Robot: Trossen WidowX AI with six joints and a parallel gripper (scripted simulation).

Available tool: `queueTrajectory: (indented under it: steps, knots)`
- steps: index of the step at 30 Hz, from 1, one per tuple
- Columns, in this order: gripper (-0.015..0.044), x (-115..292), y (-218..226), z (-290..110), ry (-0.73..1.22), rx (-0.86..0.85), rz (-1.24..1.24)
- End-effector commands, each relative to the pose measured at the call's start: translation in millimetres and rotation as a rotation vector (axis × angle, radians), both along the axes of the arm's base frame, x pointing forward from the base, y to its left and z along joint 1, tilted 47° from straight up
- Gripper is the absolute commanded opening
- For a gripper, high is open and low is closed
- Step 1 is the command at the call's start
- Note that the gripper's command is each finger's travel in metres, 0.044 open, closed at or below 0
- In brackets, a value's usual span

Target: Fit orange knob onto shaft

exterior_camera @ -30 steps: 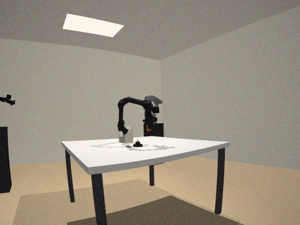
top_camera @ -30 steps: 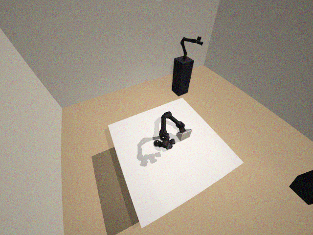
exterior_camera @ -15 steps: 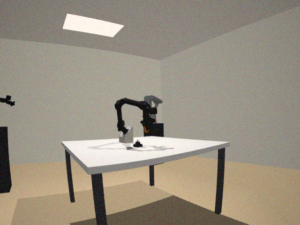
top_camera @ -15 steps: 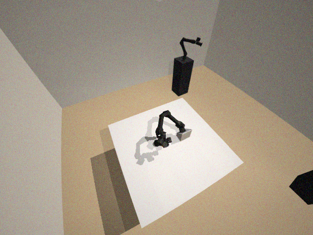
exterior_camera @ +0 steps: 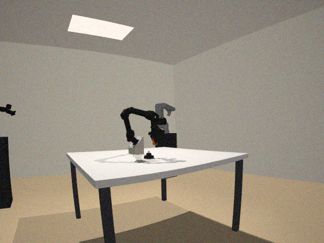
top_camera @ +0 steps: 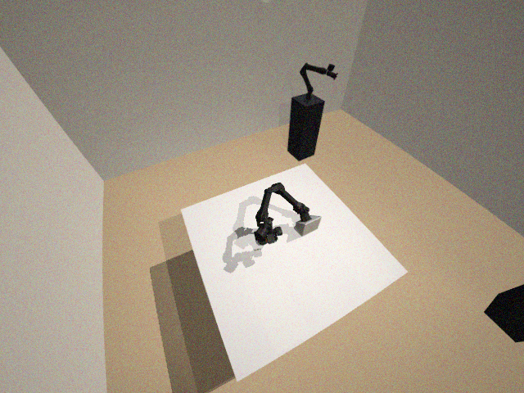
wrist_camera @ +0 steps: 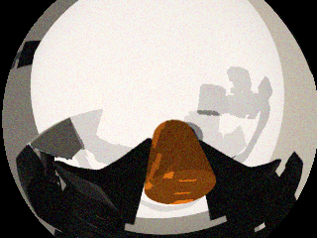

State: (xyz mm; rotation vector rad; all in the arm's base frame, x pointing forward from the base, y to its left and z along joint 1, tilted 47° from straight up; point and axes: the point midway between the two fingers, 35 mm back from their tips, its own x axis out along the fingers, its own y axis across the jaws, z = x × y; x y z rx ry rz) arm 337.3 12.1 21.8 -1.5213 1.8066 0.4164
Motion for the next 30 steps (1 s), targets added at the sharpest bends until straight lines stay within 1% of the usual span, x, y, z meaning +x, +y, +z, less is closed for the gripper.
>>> queueTrajectory:
  steps: [1, 18, 22, 30]
  knots:
    - [0.0000, 2, -12, 8, -0.004, -0.004, 0.005]
    - [0.0000, 3, -61, 34, -0.002, -0.026, -0.001]
    - [0.0000, 3, -64, 36, -0.005, -0.029, -0.005]
    - [0.0000, 3, -65, 37, -0.135, -0.036, -0.130]
